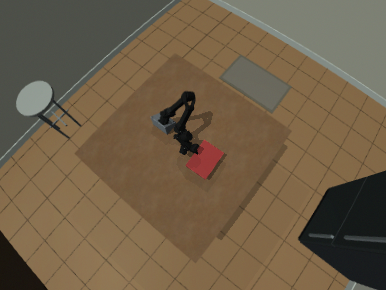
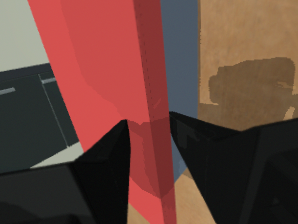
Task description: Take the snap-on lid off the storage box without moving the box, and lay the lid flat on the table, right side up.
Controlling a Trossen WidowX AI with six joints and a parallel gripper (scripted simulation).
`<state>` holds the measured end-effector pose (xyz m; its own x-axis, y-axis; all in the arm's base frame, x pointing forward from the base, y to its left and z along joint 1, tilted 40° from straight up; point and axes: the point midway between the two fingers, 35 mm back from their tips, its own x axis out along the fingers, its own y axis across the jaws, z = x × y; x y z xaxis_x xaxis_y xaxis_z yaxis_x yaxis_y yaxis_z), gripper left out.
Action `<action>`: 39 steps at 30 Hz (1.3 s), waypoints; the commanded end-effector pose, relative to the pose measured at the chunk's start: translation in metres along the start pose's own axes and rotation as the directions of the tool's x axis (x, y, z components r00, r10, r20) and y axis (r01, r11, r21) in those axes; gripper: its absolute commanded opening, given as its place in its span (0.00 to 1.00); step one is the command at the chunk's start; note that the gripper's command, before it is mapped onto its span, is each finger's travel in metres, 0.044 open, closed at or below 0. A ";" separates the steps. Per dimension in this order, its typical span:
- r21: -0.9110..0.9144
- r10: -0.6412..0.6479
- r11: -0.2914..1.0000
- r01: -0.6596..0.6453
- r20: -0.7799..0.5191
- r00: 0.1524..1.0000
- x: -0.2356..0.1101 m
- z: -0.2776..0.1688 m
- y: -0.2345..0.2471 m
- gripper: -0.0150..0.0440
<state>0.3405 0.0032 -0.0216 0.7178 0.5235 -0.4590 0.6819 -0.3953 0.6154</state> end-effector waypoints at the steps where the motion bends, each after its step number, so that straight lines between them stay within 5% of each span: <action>1: -0.002 0.004 1.000 -0.004 -0.002 1.000 -0.002 0.000 0.002 0.25; 39: -0.001 0.005 1.000 -0.005 -0.001 1.000 -0.004 0.000 0.006 0.25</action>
<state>0.3412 -0.0021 -0.0160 0.7211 0.5225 -0.4550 0.6781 -0.3974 0.6183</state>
